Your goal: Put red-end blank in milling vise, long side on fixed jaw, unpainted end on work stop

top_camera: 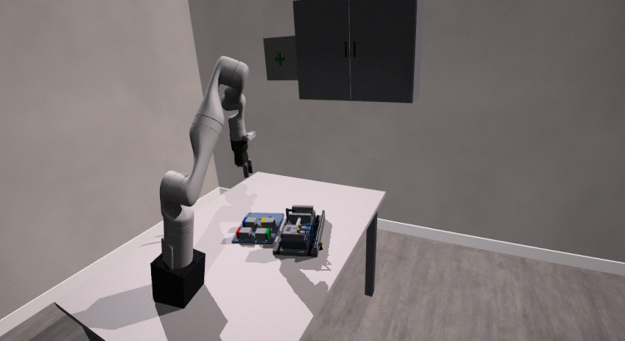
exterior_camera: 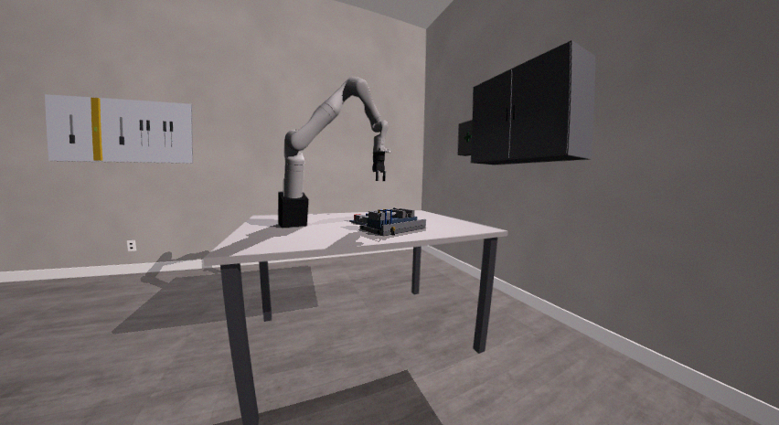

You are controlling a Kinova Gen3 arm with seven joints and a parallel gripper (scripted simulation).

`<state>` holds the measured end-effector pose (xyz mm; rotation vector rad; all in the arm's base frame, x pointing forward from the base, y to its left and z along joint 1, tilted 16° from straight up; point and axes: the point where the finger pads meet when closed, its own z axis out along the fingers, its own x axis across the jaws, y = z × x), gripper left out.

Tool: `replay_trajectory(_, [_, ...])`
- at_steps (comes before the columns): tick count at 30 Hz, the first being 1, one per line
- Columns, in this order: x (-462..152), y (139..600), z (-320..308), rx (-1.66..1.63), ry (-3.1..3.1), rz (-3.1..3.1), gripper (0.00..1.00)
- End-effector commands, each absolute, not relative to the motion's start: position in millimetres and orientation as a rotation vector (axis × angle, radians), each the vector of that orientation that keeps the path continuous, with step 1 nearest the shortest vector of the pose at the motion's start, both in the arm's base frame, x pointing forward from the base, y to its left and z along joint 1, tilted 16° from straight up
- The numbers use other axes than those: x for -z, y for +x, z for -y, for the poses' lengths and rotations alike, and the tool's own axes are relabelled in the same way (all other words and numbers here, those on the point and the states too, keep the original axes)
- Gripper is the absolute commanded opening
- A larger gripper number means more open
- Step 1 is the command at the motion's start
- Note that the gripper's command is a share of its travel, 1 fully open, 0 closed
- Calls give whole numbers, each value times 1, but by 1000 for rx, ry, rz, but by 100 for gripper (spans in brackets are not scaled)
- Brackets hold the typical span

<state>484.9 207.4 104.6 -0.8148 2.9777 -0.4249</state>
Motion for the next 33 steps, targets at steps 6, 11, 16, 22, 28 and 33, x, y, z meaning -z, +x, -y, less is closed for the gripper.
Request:
replay_trajectory(6, [-115, 474, -197, 423, -812, -2973, 100])
replay_trajectory(11, [-124, 464, -187, 422, -810, -2970, 100])
replay_trajectory(16, [-132, 453, -177, 421, -808, -2968, 100])
replay_trajectory(22, [-134, 444, -170, 424, -813, -2974, 100])
replay_trajectory(28, [-147, 430, -156, 422, -810, -2971, 100])
replay_trajectory(33, [-158, 419, -145, 421, -808, -2968, 100])
